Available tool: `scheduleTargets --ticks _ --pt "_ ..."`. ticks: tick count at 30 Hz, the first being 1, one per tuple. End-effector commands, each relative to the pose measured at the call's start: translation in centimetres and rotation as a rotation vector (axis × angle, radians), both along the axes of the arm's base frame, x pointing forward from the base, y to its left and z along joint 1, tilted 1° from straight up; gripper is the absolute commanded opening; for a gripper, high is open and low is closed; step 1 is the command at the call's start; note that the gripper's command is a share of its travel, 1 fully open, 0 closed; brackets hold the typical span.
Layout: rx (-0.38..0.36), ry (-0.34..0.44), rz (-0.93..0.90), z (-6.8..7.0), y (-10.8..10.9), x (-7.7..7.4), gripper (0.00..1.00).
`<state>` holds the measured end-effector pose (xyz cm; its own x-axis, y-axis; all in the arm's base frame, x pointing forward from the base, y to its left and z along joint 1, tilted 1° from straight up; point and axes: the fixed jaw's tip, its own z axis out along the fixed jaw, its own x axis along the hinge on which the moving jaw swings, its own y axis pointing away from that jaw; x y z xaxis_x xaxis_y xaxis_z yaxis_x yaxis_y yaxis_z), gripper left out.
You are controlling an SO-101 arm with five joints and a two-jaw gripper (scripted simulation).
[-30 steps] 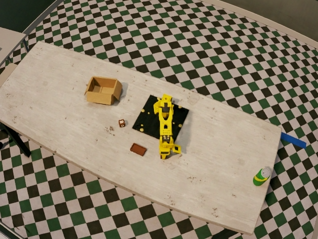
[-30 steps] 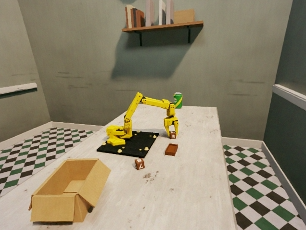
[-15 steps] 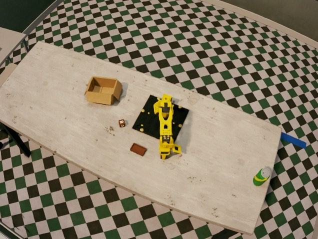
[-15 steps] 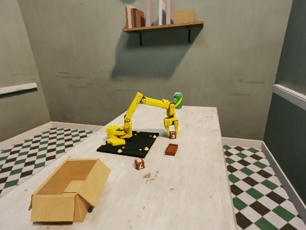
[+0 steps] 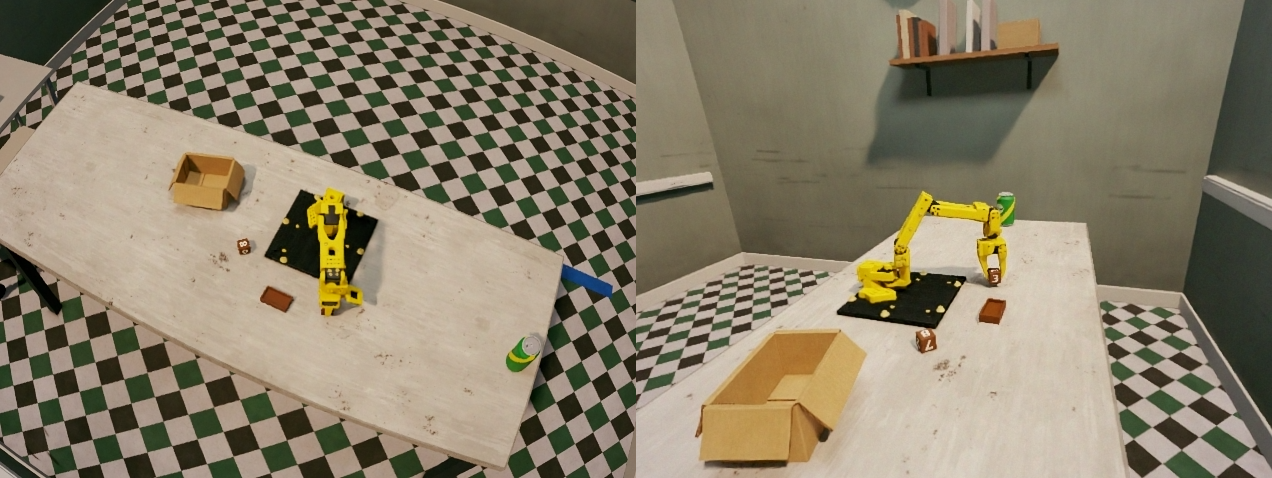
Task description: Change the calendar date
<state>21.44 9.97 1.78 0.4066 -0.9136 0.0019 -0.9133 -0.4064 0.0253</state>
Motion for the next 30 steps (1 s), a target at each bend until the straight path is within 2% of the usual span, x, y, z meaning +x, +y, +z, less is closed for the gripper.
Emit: scheduleTargets --ticks 1,7,11,23,30 --pt "0.008 -0.013 -0.002 0.9 0.0 0.3 0.00" --pt "0.008 -0.013 -0.002 2.6 -0.1 0.3 0.00" --pt "0.008 -0.013 -0.002 3.3 -0.1 0.2 0.00" --pt "0.008 -0.013 -0.018 3.4 -0.5 0.3 0.00" --pt "0.006 -0.012 -0.146 3.4 -3.4 1.3 0.00"
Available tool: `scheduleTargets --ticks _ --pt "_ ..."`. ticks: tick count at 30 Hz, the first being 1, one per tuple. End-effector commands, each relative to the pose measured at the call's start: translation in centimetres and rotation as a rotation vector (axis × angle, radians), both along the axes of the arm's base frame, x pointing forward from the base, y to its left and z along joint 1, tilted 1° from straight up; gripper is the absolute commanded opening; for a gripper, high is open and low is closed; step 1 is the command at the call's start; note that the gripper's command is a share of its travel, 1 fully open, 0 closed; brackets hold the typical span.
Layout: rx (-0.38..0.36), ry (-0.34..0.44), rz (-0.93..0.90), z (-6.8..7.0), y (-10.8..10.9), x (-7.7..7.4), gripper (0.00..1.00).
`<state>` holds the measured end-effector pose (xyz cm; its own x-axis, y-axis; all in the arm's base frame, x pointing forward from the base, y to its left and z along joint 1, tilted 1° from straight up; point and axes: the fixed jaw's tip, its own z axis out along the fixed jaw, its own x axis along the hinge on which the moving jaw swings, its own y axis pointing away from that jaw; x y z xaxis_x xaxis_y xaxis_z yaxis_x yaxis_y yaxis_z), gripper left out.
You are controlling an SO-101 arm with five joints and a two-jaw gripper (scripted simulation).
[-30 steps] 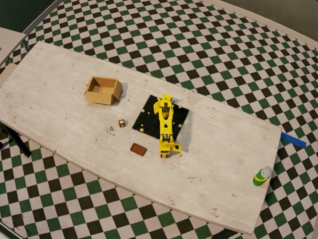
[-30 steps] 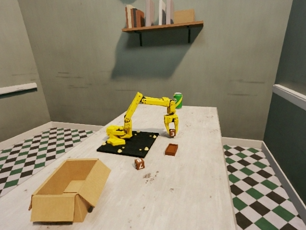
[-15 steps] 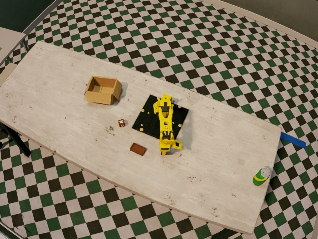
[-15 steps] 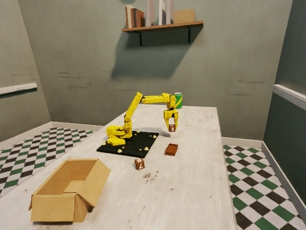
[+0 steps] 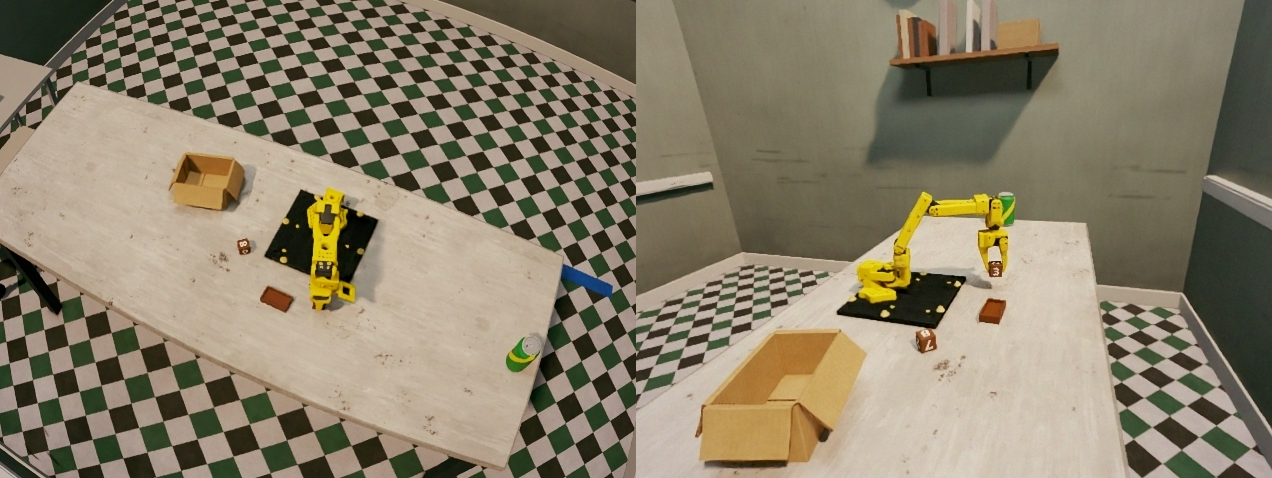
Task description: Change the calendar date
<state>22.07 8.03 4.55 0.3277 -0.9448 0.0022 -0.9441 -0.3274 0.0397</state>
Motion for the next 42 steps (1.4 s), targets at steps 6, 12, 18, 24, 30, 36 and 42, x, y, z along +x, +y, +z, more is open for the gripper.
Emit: scheduleTargets --ticks 6,12,18,24,30,36,42 --pt "0.008 -0.024 -0.173 0.6 -4.0 1.3 0.00" --pt "0.006 -0.022 -0.318 0.5 -7.4 1.5 0.00" --pt "0.005 -0.022 -0.372 0.5 -8.7 1.5 0.00" --pt "0.009 -0.044 -0.374 1.2 -8.7 1.6 0.00" --pt "0.009 -0.044 -0.374 1.2 -8.7 1.6 0.00" --pt "0.009 -0.044 -0.374 1.2 -8.7 1.6 0.00" --pt "0.009 -0.044 -0.374 1.2 -8.7 1.6 0.00"
